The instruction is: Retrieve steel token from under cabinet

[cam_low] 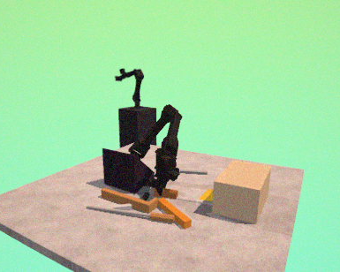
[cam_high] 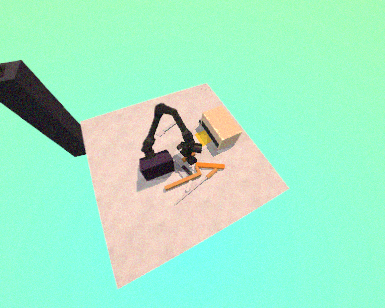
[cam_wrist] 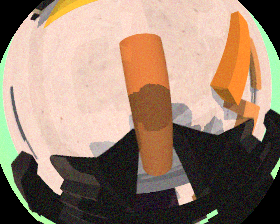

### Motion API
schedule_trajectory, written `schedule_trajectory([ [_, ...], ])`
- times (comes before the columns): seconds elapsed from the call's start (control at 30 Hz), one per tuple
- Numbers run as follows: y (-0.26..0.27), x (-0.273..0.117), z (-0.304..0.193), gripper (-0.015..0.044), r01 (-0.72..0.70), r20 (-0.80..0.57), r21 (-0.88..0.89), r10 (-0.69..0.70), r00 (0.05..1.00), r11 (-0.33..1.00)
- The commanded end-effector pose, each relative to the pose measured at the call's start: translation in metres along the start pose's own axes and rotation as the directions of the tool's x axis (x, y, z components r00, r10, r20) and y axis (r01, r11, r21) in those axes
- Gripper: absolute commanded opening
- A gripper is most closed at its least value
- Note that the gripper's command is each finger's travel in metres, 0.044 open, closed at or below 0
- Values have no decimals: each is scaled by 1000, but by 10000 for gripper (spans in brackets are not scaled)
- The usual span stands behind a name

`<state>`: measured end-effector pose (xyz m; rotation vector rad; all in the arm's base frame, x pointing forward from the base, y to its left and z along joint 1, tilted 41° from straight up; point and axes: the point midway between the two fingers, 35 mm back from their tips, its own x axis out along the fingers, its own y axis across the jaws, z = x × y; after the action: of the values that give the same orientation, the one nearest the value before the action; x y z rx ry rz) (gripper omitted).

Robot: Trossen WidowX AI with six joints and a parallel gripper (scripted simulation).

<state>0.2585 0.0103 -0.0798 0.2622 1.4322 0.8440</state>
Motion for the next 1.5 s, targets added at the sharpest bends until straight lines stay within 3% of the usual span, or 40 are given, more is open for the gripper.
schedule_trajectory([
  [0.0,-1,0,8,0,0,3,5,0,1000,1000],
  [1.47,-1,-1,66,0,-2,6,13,2,1000,1000],
])
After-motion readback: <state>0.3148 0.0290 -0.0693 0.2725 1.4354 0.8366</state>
